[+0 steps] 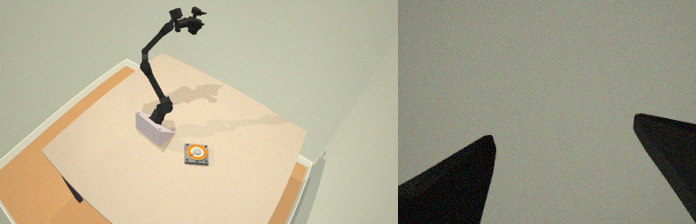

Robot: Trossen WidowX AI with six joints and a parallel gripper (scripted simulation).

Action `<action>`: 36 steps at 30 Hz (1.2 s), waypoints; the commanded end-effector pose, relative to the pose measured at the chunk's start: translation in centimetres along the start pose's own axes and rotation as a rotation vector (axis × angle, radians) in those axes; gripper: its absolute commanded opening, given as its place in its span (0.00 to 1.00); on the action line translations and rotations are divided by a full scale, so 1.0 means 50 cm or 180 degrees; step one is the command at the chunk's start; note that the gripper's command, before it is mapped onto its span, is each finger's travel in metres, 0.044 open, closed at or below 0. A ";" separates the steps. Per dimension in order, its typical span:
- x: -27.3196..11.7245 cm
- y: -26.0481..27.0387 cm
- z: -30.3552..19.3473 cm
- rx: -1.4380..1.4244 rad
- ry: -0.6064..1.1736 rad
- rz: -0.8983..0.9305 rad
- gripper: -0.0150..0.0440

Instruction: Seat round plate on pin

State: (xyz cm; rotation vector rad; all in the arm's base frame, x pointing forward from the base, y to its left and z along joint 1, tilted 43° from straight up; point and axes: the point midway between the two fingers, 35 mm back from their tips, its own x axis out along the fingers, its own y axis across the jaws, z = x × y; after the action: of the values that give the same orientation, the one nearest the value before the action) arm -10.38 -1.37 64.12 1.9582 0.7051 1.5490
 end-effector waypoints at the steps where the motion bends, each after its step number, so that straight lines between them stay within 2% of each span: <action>1: 0.007 -0.005 0.007 -0.0014 -0.0052 -0.0023 0.89; 5: 0.097 -0.091 0.137 -0.0404 -0.0748 -0.0456 0.71; 10: 0.143 -0.158 0.246 -0.0868 -0.1104 -0.0894 0.49; 15: 0.166 -0.264 0.452 -0.1533 -0.1622 -0.1732 0.26; 19: 0.145 -0.325 0.580 -0.1861 -0.1821 -0.2341 0.25; 24: 0.062 -0.411 0.760 -0.2190 -0.1916 -0.3348 0.25; 26: 0.039 -0.427 0.792 -0.2225 -0.1904 -0.3548 0.25; 29: -0.056 -0.480 0.893 -0.2268 -0.1777 -0.4231 0.25; 32: -0.144 -0.519 0.956 -0.2212 -0.1581 -0.4724 0.25; 34: -0.176 -0.532 0.974 -0.2176 -0.1496 -0.4876 0.25; 36: -0.265 -0.565 1.015 -0.2038 -0.1222 -0.5238 0.25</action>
State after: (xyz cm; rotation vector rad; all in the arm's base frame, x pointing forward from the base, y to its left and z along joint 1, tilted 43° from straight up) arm 33.66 7.25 30.42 0.6975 0.9025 0.2482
